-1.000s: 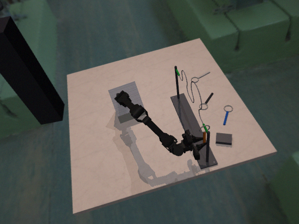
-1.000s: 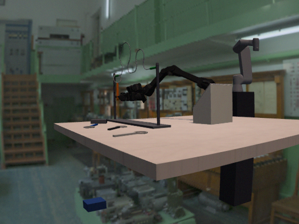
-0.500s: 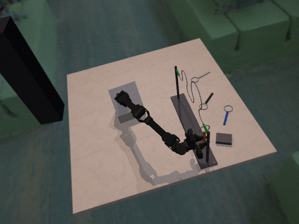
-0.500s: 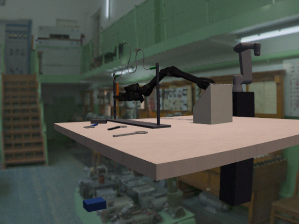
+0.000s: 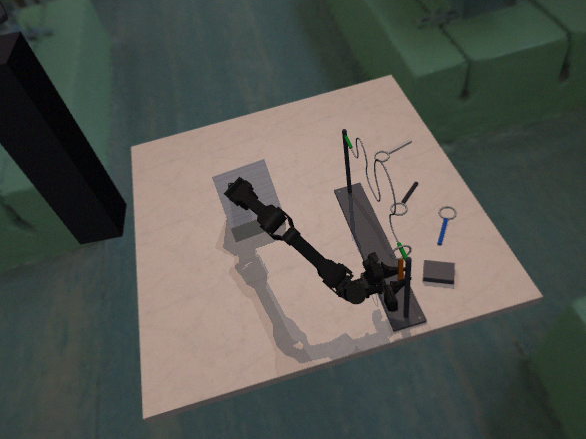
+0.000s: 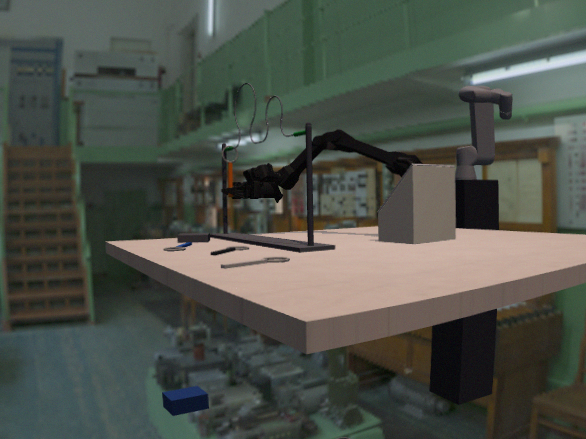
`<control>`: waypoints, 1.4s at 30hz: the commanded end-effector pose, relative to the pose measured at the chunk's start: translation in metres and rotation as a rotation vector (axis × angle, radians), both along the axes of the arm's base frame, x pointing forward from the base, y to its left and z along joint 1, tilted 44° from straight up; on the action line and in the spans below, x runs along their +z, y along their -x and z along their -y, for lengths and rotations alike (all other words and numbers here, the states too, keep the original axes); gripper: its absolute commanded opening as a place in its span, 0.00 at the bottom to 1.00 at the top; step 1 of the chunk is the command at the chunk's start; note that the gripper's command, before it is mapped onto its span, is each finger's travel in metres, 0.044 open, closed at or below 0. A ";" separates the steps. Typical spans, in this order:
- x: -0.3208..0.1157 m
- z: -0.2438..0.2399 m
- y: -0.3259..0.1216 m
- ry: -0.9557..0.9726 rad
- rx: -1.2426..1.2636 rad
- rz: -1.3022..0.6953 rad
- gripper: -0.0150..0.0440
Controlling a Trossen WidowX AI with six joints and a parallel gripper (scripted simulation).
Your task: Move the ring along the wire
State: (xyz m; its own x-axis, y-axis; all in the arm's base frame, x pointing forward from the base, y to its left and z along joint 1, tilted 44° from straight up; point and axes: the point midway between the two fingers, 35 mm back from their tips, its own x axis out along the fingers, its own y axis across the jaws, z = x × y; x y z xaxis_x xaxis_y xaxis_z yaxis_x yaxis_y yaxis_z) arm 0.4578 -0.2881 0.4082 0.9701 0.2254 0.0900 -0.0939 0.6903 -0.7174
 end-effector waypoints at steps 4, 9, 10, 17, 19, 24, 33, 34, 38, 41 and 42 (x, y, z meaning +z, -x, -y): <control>-0.003 0.002 -0.002 -0.002 -0.007 -0.004 0.53; -0.003 0.002 -0.002 -0.002 -0.007 -0.004 0.53; -0.003 0.002 -0.002 -0.002 -0.007 -0.004 0.53; 0.000 0.000 0.000 0.000 0.000 0.000 0.30; 0.000 0.000 0.000 0.000 0.000 0.000 0.28; 0.000 0.000 0.000 0.000 0.000 0.000 0.06; 0.004 -0.005 0.001 -0.001 -0.001 0.000 0.00; 0.006 -0.007 0.002 -0.001 -0.001 0.001 0.00; 0.013 -0.014 0.004 -0.001 -0.002 0.002 0.00; 0.013 -0.014 0.004 -0.001 -0.002 0.002 0.00; 0.013 -0.014 0.004 -0.001 -0.002 0.002 0.00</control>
